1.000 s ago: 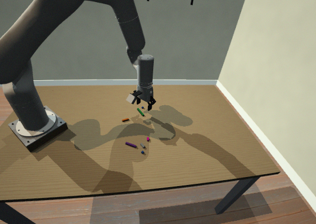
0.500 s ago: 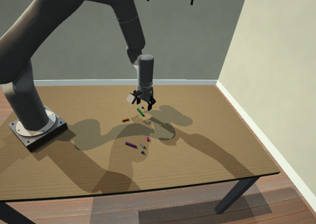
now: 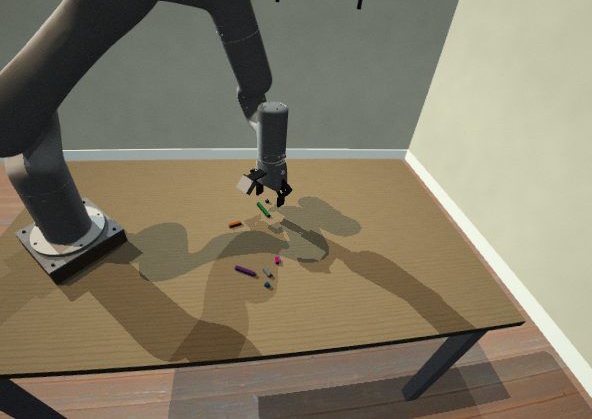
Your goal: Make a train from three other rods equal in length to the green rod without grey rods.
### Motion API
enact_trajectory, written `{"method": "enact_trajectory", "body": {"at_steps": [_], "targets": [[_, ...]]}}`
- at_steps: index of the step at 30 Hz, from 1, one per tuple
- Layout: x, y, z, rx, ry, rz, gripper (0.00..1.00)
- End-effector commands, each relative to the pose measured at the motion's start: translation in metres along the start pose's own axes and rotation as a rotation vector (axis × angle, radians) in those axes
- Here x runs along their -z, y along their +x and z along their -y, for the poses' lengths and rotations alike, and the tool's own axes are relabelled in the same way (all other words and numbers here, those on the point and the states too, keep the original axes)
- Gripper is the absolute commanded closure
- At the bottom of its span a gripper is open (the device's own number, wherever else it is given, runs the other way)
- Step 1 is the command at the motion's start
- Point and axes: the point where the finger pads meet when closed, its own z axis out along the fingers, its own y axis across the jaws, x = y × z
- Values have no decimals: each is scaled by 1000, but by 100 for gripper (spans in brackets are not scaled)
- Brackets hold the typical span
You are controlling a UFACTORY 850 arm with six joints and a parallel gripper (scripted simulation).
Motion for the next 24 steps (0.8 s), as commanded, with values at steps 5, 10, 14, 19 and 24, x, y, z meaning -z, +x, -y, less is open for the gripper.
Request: {"method": "enact_trajectory", "body": {"at_steps": [5, 10, 14, 19, 24], "targets": [[1, -1, 1, 0, 1, 2, 0], [1, -1, 1, 0, 1, 2, 0], [1, -1, 1, 0, 1, 2, 0], [1, -1, 1, 0, 1, 2, 0], [2, -9, -7, -53, 1, 2, 0]]}}
